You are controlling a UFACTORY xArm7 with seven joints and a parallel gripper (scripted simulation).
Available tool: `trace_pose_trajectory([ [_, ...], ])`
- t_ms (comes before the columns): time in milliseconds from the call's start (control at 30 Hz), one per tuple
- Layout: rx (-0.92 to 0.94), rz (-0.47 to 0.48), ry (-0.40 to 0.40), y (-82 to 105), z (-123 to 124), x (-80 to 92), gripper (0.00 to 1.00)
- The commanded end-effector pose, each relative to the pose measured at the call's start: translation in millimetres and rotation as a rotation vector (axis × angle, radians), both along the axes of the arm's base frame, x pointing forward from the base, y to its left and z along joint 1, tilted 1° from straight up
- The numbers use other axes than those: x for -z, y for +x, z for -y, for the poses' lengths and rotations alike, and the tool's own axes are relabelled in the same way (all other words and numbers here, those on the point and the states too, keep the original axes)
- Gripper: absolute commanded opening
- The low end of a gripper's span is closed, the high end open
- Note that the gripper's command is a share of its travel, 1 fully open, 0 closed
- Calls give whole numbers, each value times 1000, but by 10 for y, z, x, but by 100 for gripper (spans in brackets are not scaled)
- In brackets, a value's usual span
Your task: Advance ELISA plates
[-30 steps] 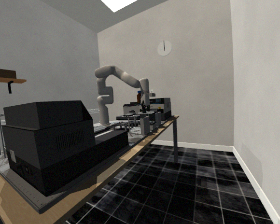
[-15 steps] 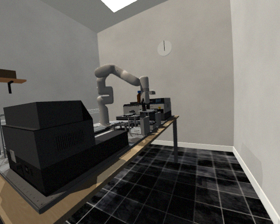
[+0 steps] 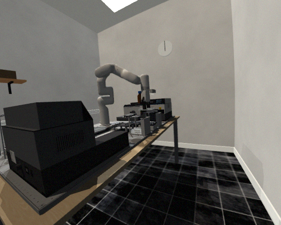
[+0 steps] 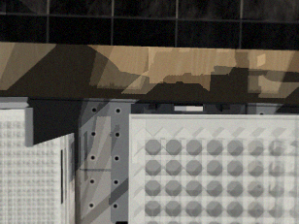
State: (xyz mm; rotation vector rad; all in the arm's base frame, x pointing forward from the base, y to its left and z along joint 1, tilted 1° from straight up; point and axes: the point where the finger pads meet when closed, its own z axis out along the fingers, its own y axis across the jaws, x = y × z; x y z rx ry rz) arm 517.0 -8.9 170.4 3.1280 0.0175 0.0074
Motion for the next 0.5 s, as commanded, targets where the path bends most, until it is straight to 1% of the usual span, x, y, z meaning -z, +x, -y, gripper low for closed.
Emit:
trace_pose_trajectory([
  [0,0,4,0,11,-1,-65,0],
  [467,0,4,0,9,-4,-238,0],
])
